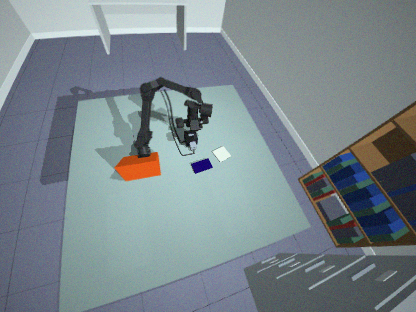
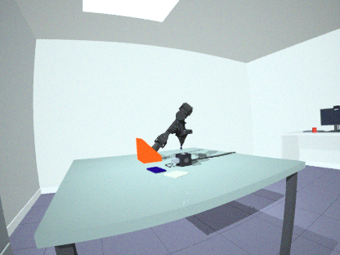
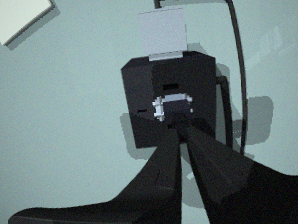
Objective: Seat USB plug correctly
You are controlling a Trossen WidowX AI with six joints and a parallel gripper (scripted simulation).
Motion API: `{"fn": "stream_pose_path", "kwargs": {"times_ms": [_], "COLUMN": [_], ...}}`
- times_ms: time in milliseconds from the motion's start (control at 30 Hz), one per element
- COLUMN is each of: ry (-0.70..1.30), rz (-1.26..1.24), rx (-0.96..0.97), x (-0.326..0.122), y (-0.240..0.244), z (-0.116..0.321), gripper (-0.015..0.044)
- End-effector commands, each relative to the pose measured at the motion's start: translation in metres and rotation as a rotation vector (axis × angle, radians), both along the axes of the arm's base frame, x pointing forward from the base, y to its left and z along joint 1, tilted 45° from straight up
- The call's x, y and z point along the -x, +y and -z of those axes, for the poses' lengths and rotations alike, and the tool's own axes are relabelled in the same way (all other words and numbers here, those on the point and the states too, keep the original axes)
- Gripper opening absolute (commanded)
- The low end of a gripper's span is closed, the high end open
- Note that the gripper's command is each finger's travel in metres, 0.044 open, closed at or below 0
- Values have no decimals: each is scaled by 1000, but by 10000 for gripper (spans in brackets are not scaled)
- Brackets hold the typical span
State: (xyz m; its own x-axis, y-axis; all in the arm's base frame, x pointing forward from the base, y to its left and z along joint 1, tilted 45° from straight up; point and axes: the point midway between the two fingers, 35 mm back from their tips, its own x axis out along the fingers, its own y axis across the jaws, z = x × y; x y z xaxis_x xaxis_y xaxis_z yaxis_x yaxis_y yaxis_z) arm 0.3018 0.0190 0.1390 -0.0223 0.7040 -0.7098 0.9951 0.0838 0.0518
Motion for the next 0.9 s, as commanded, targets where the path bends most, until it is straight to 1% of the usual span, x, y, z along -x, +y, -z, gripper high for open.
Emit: {"fn": "stream_pose_path", "kwargs": {"times_ms": [0, 867], "ry": [0, 3], "rz": [0, 2], "rx": [-3, -24], "x": [0, 0], "y": [0, 4], "z": [0, 1], "gripper": [0, 0]}}
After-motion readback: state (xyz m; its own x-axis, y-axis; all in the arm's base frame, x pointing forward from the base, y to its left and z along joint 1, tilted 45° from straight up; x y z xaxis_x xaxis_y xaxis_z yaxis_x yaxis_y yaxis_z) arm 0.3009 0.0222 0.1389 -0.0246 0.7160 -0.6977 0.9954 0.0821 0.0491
